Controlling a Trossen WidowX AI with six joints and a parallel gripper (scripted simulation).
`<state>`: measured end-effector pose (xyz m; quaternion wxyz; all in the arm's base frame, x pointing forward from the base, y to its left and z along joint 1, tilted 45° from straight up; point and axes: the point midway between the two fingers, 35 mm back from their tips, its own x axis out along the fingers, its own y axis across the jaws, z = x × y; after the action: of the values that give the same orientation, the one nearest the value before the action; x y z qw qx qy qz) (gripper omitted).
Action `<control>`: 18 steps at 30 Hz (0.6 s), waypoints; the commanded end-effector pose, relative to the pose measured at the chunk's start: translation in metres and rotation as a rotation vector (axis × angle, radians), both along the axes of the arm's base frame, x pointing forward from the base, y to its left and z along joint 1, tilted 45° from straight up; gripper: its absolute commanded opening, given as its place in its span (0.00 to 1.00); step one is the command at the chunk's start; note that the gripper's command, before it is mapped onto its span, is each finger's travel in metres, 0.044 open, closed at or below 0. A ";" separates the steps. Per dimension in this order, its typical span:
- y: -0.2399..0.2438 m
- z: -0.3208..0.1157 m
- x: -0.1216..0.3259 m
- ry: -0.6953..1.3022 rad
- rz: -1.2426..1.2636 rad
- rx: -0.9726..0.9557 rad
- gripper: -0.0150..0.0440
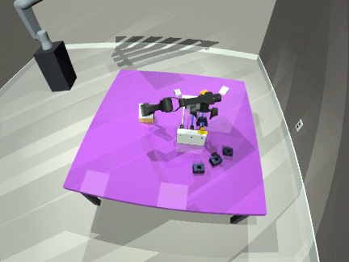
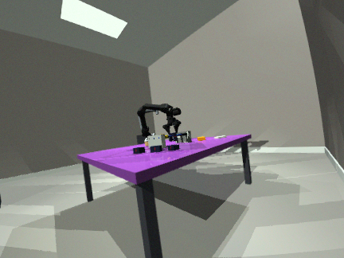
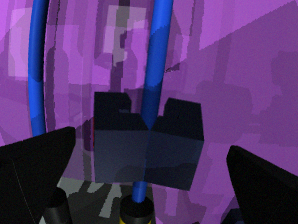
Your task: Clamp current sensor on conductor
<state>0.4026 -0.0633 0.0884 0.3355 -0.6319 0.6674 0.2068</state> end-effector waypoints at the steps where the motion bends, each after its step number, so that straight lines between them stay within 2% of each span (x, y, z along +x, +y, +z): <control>1: -0.020 -0.014 -0.004 0.016 -0.014 -0.005 1.00; 18: -0.034 -0.028 -0.003 0.015 -0.014 -0.006 1.00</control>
<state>0.4000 -0.0925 0.0648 0.3338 -0.6253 0.6747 0.2059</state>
